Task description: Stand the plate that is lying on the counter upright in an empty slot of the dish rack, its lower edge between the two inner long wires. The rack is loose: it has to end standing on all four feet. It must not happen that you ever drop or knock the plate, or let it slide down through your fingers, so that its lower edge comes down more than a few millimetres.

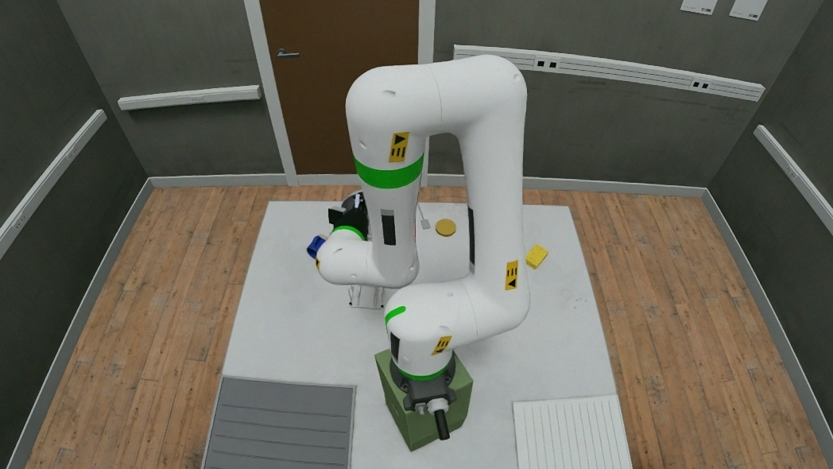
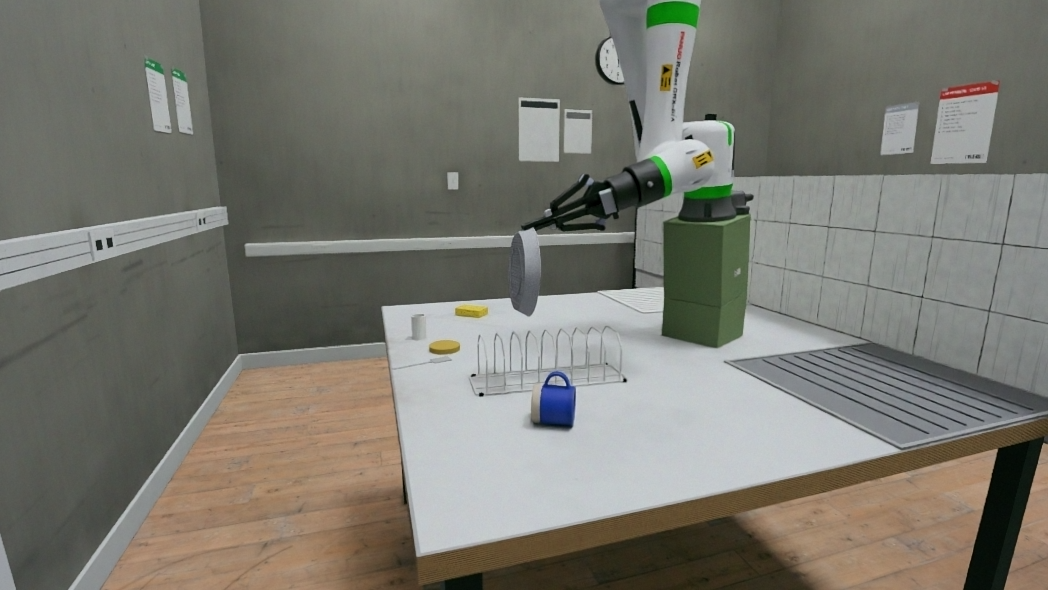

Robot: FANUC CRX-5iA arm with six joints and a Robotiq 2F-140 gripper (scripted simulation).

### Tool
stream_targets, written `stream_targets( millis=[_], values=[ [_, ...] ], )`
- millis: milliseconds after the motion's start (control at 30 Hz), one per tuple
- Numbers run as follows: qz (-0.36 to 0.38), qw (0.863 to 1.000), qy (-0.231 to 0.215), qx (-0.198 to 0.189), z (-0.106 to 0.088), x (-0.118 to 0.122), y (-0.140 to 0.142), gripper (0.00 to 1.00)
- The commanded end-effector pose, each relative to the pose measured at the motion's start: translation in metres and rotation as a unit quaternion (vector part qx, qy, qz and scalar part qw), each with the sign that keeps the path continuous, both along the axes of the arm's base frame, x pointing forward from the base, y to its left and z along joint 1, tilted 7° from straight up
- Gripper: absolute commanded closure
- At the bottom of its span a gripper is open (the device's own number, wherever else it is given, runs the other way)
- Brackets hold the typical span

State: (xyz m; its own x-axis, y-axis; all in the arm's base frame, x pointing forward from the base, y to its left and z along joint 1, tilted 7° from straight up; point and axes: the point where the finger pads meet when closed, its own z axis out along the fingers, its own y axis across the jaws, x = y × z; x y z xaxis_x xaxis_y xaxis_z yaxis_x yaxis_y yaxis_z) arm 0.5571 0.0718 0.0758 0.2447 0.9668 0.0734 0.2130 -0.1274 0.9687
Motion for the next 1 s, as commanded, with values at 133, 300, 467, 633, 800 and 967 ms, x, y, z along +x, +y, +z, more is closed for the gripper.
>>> stream_targets(
  millis=[133, 300, 467, 633, 800, 967],
  values=[
    [0.007, 1.000, 0.000, -0.003, 0.0009, 0.0010, 0.0014, 0.90],
    [0.008, 1.000, 0.000, -0.004, 0.0009, 0.0011, 0.0016, 0.90],
    [0.008, 1.000, 0.000, -0.004, 0.0009, 0.0011, 0.0017, 0.90],
    [0.009, 1.000, 0.000, -0.004, 0.0009, 0.0011, 0.0017, 0.90],
    [0.009, 1.000, 0.000, -0.004, 0.0009, 0.0011, 0.0017, 0.90],
    [0.009, 1.000, 0.000, -0.004, 0.0009, 0.0011, 0.0017, 0.90]
  ],
)
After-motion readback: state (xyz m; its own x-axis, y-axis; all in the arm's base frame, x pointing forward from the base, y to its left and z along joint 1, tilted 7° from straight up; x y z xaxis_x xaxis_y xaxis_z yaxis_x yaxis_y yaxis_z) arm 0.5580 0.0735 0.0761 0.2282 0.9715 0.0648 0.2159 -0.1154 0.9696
